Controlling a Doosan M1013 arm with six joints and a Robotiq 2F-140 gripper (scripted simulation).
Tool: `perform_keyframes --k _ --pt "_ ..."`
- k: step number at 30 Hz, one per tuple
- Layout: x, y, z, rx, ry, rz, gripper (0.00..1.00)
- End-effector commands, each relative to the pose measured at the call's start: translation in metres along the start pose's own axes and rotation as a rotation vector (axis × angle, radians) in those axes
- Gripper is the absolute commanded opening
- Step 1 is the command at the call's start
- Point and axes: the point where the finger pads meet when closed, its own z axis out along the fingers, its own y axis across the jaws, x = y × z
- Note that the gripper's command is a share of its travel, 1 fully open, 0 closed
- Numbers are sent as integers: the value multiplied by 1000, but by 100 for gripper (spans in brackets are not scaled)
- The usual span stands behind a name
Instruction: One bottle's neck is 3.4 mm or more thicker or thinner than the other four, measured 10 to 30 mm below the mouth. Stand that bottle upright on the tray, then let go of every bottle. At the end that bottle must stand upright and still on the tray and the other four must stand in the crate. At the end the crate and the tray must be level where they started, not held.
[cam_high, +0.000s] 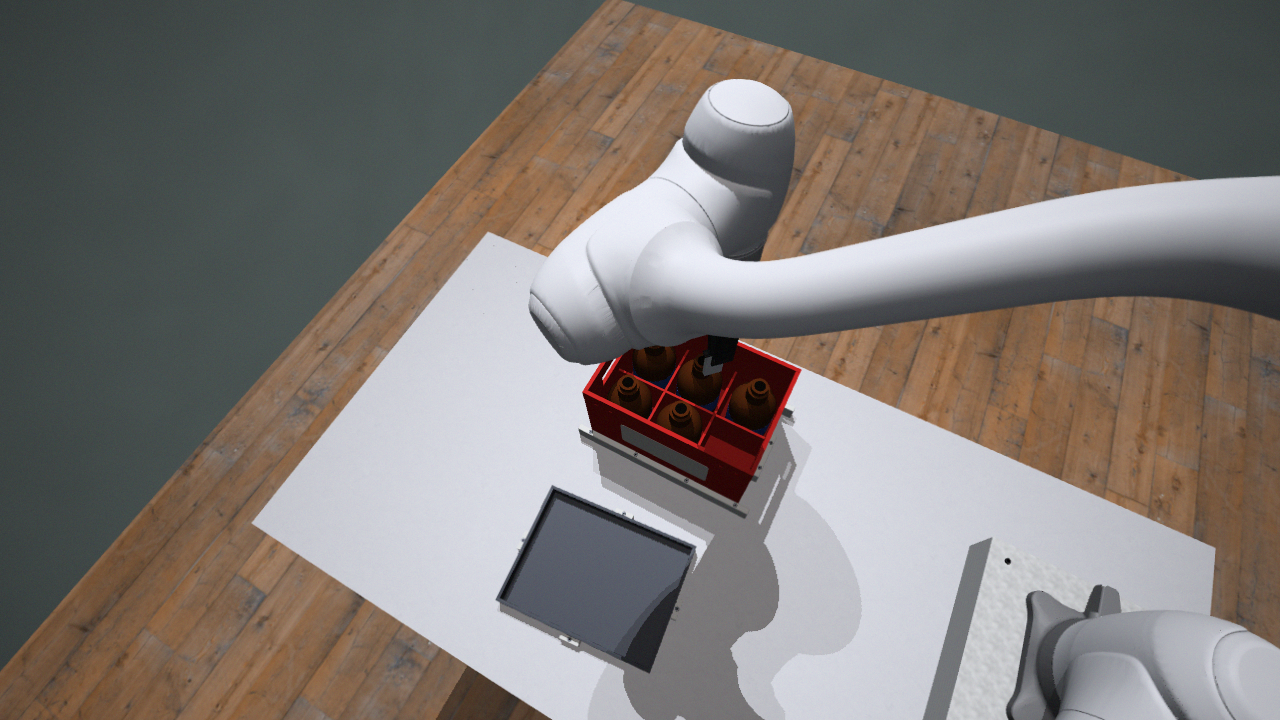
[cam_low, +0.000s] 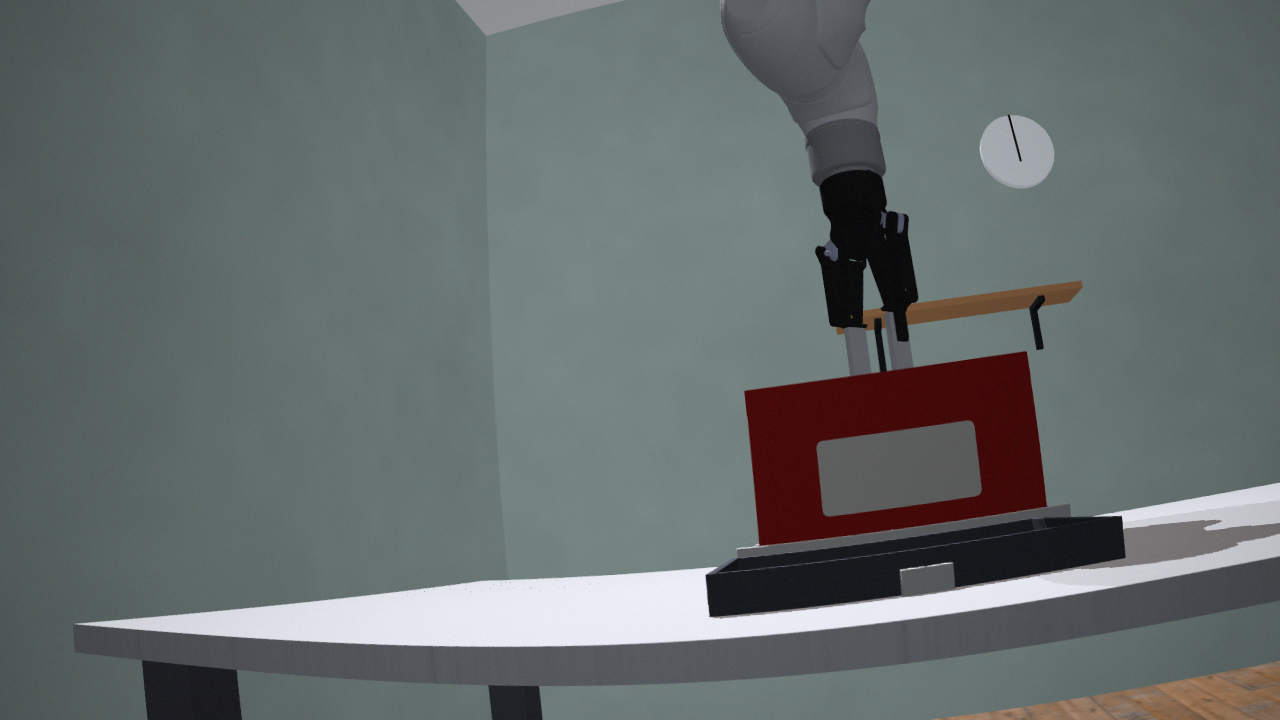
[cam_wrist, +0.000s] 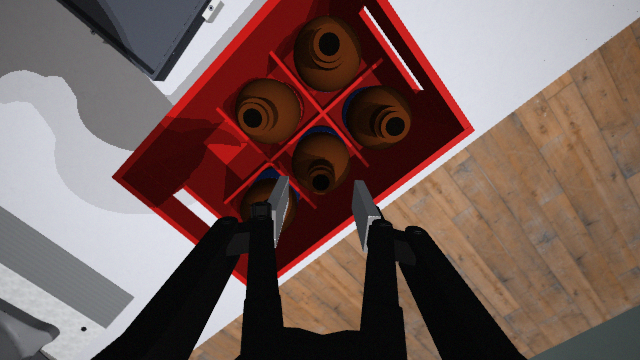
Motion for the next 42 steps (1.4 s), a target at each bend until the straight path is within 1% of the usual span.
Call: perform_keyframes --k 1,42 --pt "0 0 2 0 0 0 38" --pt "0 0 4 0 0 0 38"
